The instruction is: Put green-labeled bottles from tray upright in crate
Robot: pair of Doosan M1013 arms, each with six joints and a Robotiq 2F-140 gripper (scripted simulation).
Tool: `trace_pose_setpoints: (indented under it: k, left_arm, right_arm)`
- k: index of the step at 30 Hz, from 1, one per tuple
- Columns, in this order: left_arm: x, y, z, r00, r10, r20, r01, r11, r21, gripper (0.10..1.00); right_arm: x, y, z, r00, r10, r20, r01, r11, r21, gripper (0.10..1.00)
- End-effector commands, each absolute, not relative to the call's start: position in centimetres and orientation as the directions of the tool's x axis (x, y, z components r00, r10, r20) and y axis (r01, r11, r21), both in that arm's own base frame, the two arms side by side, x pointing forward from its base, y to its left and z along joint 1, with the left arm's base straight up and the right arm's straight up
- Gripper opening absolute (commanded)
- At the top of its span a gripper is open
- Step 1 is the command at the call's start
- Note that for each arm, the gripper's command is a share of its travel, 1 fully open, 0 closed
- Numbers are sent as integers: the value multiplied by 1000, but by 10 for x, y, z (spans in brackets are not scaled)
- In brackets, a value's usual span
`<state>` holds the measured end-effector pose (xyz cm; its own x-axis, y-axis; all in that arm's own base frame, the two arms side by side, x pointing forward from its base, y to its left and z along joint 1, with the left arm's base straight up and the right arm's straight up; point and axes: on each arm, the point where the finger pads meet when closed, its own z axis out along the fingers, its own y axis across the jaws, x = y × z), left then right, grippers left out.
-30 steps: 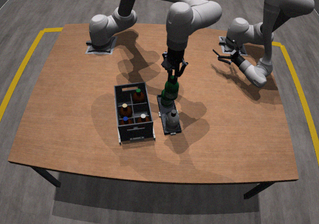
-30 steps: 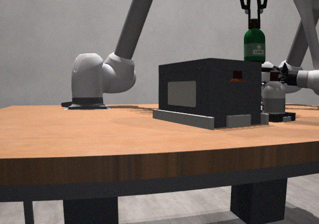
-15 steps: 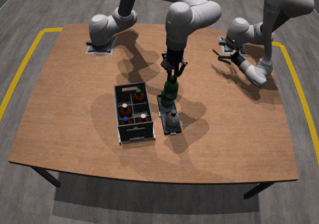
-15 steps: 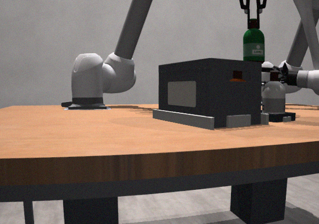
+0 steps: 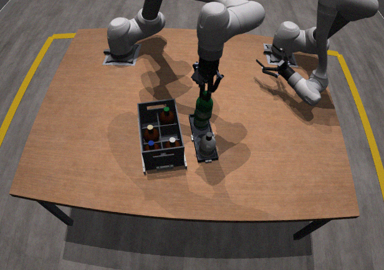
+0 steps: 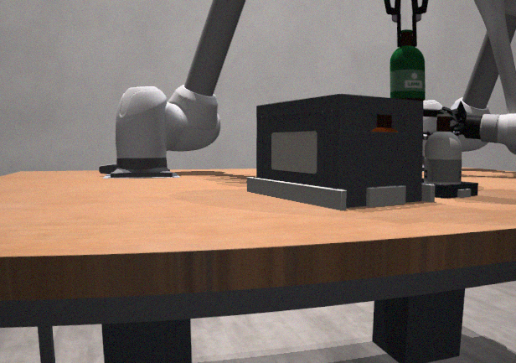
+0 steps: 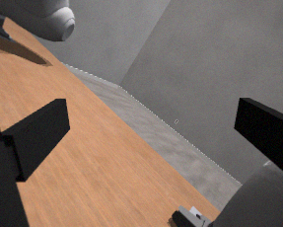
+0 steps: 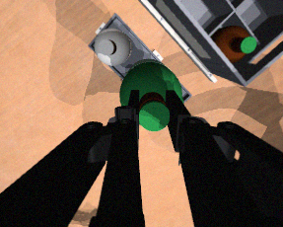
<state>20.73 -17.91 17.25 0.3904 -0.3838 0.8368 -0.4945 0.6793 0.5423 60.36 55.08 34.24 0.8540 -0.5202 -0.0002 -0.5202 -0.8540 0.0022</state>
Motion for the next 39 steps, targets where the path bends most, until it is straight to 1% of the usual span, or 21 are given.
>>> trace_pose_setpoints:
  k: [1,39]
  left_arm:
    - [207,-179,173,390,-384,837,-495,679,542,1000]
    - [207,-179,173,390,-384,837,-495,679,542,1000]
  right_arm:
    - [603,549,344,854,-520,0,-520,-854,0,99]
    - [600,497,344,854,-520,0,-520,-854,0,99]
